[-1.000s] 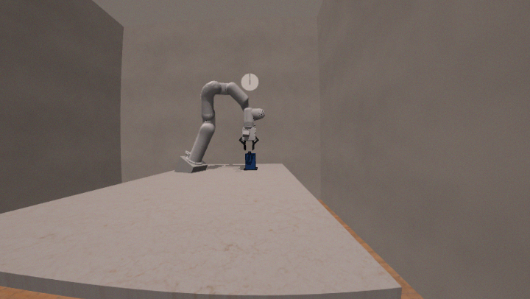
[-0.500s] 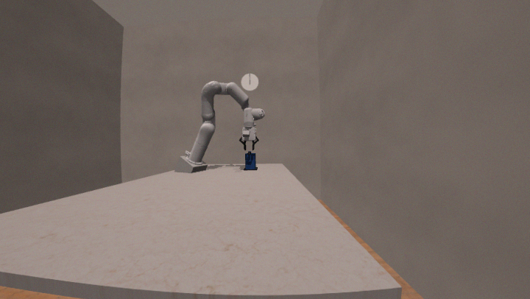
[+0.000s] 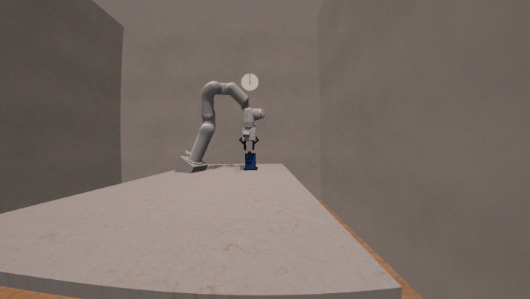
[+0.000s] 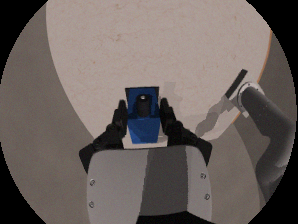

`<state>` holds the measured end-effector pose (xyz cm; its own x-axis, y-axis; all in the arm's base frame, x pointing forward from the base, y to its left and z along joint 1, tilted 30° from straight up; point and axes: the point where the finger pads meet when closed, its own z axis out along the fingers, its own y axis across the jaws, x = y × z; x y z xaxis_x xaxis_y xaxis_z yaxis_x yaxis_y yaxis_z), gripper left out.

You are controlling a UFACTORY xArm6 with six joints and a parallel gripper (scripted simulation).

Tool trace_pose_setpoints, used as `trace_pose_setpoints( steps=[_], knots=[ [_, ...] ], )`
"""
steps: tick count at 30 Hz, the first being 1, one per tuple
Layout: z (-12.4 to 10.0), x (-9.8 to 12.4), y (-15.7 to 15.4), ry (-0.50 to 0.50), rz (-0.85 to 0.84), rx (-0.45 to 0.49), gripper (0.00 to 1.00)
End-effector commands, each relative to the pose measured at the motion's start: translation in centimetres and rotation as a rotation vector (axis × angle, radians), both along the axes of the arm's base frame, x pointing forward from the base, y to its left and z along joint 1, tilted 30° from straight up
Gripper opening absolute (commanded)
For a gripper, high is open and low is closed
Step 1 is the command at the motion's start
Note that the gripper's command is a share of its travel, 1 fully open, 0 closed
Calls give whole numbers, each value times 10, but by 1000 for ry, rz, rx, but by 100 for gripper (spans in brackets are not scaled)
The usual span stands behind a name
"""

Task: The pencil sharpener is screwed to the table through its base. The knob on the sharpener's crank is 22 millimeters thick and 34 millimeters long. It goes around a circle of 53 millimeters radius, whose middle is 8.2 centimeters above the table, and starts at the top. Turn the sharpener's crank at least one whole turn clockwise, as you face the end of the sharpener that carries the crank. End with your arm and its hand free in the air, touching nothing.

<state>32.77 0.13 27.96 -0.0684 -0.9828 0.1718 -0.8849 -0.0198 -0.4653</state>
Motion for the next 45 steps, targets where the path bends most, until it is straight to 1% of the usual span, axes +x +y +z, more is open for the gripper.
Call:
trace_pose_setpoints(
  steps=[1, 18, 33, 45],
  knots=[
    [1, 0, 0, -2, 0, 1, 54],
    [-7, 5, -2, -2, 0, 1, 54],
    [-23, 13, -5, -2, 0, 1, 54],
    [-30, 17, -6, -2, 0, 1, 54]
  ],
)
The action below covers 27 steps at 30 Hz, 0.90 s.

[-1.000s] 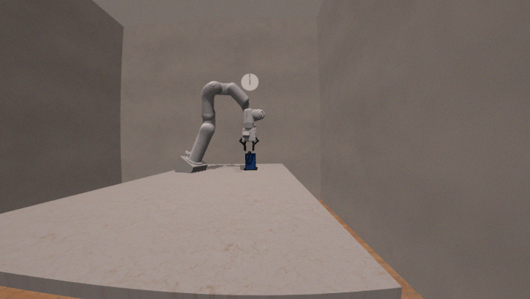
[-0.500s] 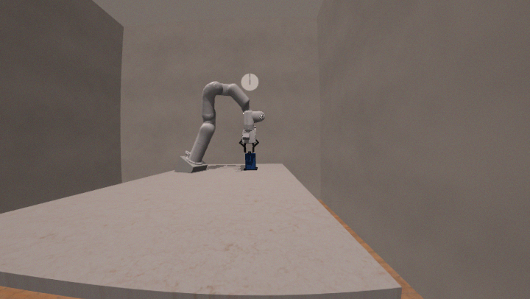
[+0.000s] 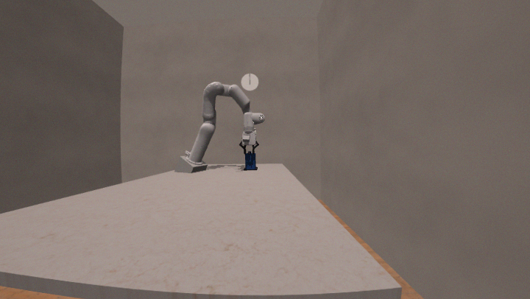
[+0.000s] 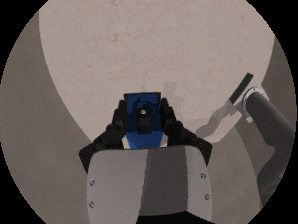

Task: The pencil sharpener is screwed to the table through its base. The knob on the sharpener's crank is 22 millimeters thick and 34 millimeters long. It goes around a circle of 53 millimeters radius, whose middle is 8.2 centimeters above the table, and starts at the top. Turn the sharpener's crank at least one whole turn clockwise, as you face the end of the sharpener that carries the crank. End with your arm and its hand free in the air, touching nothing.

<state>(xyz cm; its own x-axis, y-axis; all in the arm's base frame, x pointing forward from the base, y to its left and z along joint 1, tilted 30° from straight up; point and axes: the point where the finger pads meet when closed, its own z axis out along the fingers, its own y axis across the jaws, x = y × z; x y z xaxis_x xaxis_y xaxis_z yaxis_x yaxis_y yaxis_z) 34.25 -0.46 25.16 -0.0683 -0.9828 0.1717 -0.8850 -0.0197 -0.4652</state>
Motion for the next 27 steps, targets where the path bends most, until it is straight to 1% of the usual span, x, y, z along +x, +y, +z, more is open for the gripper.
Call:
trace_pose_setpoints(
  steps=[1, 26, 27],
  knots=[
    [-2, 2, -1, -3, 0, 1, 54],
    [-4, 3, -1, -3, 0, 1, 54],
    [-4, 3, -1, -3, 0, 1, 0]
  ],
)
